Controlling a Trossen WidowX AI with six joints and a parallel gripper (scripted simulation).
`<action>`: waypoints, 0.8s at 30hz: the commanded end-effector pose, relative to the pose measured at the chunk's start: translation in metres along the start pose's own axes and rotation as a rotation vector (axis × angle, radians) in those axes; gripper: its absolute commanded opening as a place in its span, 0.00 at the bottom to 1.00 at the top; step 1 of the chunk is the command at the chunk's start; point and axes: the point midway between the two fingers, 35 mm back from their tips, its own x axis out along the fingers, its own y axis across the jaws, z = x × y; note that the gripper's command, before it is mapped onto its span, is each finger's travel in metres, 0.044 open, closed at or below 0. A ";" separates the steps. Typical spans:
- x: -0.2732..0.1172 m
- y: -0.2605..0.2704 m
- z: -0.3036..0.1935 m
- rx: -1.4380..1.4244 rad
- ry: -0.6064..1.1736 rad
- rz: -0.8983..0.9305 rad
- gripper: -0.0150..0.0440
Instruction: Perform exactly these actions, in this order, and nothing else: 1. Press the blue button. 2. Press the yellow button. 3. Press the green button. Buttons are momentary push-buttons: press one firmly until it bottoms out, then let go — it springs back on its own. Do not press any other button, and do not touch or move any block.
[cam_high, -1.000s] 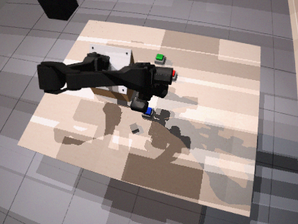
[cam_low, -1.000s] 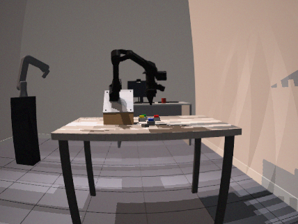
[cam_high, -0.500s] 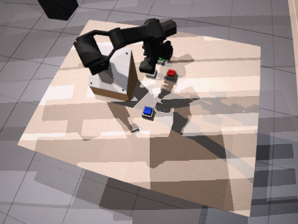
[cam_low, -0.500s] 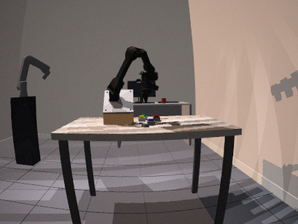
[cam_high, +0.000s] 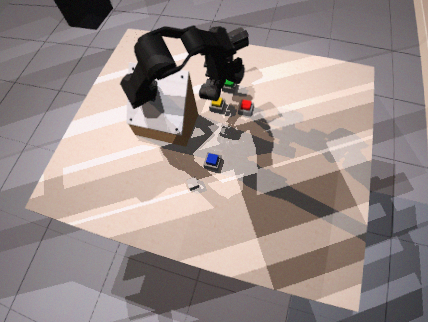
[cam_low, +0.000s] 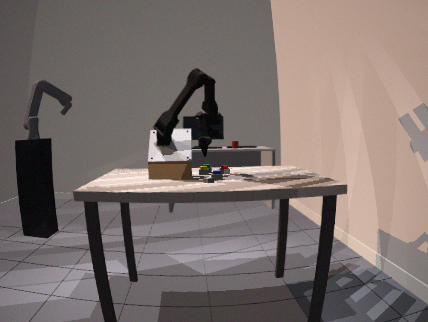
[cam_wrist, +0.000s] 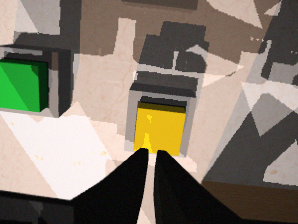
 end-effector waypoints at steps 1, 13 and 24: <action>0.023 -0.005 -0.008 -0.014 0.010 -0.020 0.29; 0.036 -0.005 -0.008 -0.014 0.009 -0.020 0.29; 0.054 -0.006 -0.008 -0.014 0.009 -0.022 0.29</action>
